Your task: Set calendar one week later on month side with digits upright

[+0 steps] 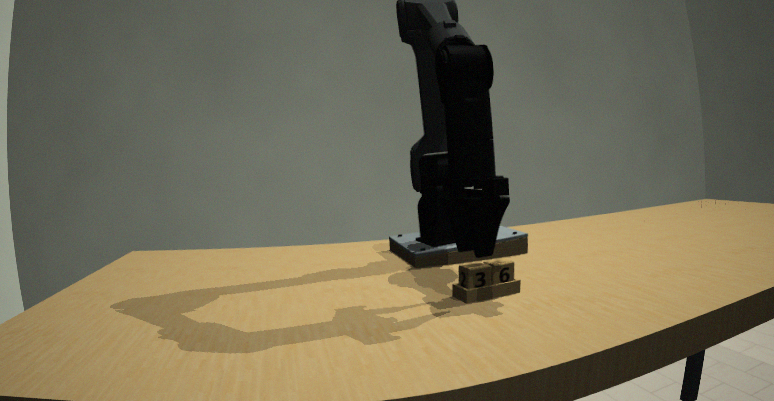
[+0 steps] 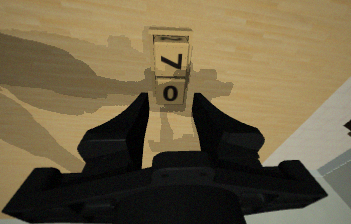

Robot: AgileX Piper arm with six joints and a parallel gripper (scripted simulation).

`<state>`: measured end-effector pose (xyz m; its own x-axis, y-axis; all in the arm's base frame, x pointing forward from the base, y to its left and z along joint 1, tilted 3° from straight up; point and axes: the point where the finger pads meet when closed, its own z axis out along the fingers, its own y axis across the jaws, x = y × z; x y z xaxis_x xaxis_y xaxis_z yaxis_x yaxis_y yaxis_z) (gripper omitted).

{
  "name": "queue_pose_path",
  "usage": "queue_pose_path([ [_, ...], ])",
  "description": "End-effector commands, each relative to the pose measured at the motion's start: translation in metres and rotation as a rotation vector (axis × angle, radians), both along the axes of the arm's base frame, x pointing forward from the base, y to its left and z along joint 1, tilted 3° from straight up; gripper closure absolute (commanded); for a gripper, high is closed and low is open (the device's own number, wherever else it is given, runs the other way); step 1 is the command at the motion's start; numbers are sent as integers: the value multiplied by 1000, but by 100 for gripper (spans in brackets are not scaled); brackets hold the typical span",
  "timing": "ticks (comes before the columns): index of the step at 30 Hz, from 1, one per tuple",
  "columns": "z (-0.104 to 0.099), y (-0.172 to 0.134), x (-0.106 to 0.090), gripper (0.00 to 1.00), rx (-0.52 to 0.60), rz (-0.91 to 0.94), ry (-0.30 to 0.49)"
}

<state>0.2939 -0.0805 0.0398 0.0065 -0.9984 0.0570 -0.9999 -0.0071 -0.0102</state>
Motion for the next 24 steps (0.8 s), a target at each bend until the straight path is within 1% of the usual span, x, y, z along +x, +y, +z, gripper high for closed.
queue_pose_path([
  [1, -1, 0, -1, 36, 0, -1, 2],
  [10, -7, -1, 0, 36, -1, -1, 0],
  [24, -7, -1, 0, 36, -1, -1, 0],
])
